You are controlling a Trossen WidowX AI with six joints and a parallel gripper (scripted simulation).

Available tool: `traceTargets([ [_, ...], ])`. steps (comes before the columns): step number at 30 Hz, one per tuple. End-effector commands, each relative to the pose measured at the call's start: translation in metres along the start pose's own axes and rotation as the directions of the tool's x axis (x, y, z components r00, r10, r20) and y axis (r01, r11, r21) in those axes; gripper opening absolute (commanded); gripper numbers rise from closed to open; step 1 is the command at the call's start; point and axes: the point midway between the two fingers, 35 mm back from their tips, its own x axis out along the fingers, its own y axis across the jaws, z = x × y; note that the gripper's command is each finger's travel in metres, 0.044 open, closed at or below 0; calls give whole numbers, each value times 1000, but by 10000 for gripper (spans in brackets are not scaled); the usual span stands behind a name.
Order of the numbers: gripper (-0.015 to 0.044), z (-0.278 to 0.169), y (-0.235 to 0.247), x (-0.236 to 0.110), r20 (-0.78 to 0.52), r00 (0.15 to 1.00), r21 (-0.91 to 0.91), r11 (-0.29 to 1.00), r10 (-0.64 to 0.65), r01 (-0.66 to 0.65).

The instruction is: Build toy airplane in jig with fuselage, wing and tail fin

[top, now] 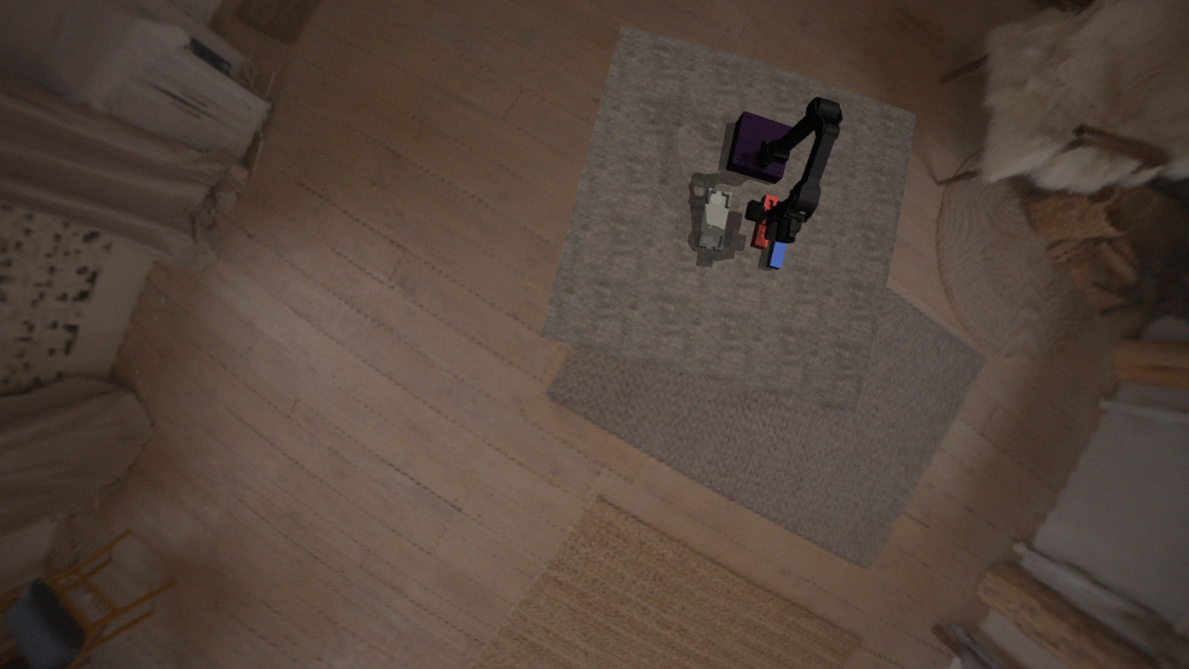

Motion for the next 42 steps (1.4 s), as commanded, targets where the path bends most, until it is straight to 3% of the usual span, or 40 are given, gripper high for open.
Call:
traceTargets([
  [1, 0, 2, 1, -10, 22, 1000, -5, 1000, 5, -5],
  [42, 0, 9, -104, 40, 22, 1000, -4, 1000, -10, 10],
])
